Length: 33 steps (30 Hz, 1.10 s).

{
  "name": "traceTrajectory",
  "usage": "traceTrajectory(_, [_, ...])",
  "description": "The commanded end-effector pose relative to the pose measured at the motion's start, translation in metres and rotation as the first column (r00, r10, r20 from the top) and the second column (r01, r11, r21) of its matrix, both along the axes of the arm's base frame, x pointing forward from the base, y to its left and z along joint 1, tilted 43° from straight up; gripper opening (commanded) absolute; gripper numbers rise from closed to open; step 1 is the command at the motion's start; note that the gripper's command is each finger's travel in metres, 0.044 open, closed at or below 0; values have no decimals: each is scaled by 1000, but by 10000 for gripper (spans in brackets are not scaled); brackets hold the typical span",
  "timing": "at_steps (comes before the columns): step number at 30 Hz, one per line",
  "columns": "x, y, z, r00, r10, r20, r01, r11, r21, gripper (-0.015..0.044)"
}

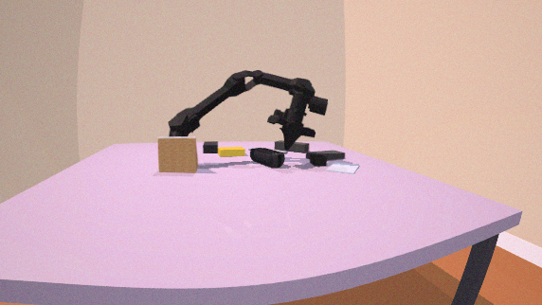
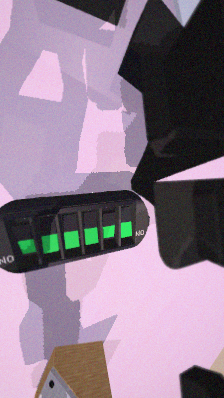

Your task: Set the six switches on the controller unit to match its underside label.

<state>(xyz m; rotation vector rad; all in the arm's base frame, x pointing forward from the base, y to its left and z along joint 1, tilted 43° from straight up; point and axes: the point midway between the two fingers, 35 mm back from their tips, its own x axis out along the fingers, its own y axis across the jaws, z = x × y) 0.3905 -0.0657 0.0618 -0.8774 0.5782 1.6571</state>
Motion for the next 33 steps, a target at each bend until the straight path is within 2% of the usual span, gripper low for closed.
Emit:
traceTrajectory(1, [3,3,1,1000,2,8,-2,1000,8,0])
traceTrajectory(33, [12,36,-34,1000,1,7,-1,1000,10,0])
